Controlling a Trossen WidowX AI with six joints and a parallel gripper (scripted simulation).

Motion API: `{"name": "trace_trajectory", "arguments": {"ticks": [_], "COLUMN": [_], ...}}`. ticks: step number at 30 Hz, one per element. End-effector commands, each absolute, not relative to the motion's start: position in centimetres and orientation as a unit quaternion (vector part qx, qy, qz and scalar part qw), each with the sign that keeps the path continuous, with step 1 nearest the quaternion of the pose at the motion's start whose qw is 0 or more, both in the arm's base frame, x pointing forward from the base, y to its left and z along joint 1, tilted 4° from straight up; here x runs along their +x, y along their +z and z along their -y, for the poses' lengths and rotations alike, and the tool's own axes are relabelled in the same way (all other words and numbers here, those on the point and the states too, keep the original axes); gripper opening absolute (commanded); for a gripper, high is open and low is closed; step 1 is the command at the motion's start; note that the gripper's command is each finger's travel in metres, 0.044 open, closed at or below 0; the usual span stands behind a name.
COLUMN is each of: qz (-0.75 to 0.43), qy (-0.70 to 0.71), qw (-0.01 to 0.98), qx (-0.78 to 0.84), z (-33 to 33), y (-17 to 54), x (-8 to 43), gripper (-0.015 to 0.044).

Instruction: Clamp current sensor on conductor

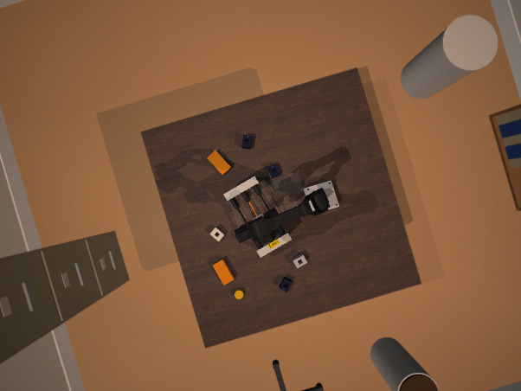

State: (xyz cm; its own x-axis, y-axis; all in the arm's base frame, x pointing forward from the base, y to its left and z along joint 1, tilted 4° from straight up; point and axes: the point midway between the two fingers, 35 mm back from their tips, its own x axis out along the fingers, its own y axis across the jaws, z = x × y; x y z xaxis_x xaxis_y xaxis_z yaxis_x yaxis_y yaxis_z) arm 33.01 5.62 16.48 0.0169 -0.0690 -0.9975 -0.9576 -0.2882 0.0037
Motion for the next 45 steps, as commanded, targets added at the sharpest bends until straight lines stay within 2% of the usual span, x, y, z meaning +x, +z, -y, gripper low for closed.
{"name": "trace_trajectory", "arguments": {"ticks": [1, 35, 45], "qz": [-0.428, -0.428, -0.427], "qy": [0.553, 0.553, 0.550], "qw": [0.400, 0.400, 0.404], "qx": [-0.592, -0.592, -0.594], "z": [-5.8, -5.4, -5.5], "y": [16.4, 11.0, 11.4], "x": [33.4, 33.5, 33.7], "gripper": [0.0000, 0.0000, 0.0000]}}
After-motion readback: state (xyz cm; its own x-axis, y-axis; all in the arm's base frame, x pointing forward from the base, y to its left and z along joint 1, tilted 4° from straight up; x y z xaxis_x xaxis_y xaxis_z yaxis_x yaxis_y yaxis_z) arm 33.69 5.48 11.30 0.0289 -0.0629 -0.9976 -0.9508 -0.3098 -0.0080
